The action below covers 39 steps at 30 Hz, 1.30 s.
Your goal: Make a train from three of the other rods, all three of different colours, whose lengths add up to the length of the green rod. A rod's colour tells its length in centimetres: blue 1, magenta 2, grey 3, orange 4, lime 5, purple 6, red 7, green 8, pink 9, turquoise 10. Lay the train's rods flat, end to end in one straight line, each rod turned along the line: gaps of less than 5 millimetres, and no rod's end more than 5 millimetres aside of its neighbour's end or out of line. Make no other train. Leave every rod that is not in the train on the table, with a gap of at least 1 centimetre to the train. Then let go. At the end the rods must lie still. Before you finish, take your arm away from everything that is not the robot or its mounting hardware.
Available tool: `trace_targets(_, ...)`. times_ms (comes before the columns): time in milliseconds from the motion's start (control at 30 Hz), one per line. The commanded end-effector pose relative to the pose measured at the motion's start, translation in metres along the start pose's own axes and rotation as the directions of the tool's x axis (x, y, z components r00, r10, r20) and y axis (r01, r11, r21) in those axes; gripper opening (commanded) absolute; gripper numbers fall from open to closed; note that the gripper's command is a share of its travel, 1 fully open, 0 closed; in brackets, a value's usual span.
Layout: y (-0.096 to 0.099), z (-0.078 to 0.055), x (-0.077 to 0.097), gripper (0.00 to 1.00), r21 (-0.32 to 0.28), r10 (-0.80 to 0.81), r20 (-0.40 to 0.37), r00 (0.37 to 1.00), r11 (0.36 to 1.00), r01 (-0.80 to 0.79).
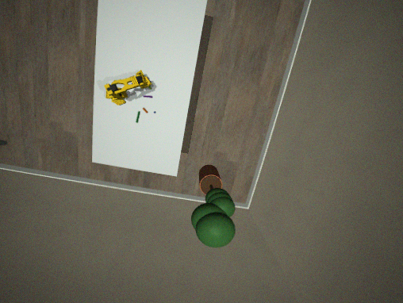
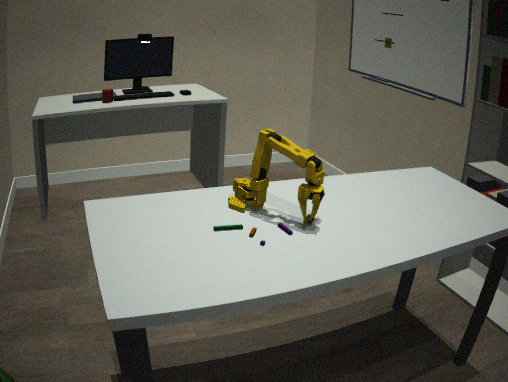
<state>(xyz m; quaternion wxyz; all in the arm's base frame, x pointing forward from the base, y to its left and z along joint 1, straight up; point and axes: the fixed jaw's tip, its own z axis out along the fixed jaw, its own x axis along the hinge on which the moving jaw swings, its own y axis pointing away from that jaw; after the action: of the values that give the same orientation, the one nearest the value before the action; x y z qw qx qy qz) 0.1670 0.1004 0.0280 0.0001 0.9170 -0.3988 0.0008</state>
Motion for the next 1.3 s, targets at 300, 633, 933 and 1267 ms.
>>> trace_targets(300, -0.0142, -0.0062, 0.0043, 0.00, 0.109, 0.002, -0.021, 1.000, 0.994, 0.001)
trace_targets(633, -0.0143, -0.0058, 0.0043, 0.00, 0.109, 0.002, -0.021, 1.000, 0.994, 0.001)
trace_targets(933, -0.0143, -0.0058, 0.0043, 0.00, 0.109, 0.002, -0.021, 1.000, 0.994, 0.001)
trace_targets(1267, -0.0122, -0.0043, 0.0037, 0.00, 0.106, 0.002, -0.020, 1.000, 0.994, 0.000)
